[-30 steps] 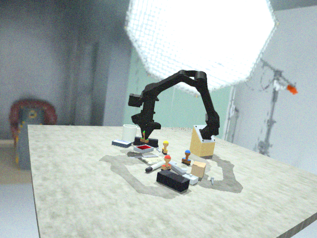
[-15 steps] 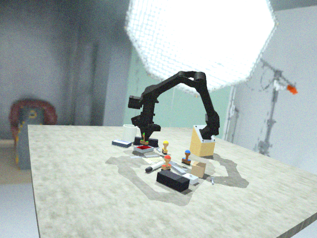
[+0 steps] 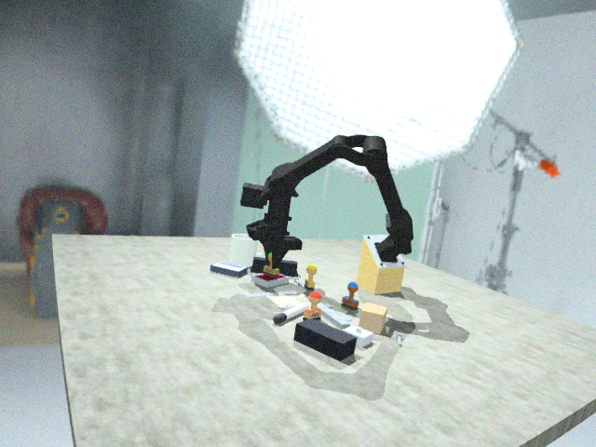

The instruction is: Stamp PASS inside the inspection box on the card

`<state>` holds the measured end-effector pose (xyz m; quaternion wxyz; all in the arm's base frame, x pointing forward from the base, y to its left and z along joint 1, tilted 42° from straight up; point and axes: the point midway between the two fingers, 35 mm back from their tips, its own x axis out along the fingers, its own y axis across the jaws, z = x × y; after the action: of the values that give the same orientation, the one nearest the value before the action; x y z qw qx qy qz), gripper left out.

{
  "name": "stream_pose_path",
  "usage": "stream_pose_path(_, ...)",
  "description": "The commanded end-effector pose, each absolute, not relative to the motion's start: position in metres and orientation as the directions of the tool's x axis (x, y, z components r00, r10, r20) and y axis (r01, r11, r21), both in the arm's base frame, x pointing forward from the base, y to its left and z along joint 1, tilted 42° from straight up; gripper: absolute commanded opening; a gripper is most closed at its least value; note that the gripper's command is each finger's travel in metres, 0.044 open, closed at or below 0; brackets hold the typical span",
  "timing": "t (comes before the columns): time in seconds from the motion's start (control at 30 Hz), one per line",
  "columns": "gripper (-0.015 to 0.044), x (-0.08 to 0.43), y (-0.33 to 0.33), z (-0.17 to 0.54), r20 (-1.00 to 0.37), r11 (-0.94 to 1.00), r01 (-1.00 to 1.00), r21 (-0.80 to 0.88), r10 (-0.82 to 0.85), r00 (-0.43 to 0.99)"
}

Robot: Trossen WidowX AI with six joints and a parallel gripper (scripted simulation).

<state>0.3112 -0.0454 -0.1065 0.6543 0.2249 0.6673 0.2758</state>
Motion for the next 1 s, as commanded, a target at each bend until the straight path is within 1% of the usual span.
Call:
stream_pose_path(0.0,0.0,0.3104,-0.0443,-0.1076,-0.746,0.744,-0.055,0.666,0.664,-0.042)
stream_pose_path(0.97,0.0,0.3102,-0.0409,-0.1114,-0.746,0.744,-0.062,0.666,0.664,-0.042)
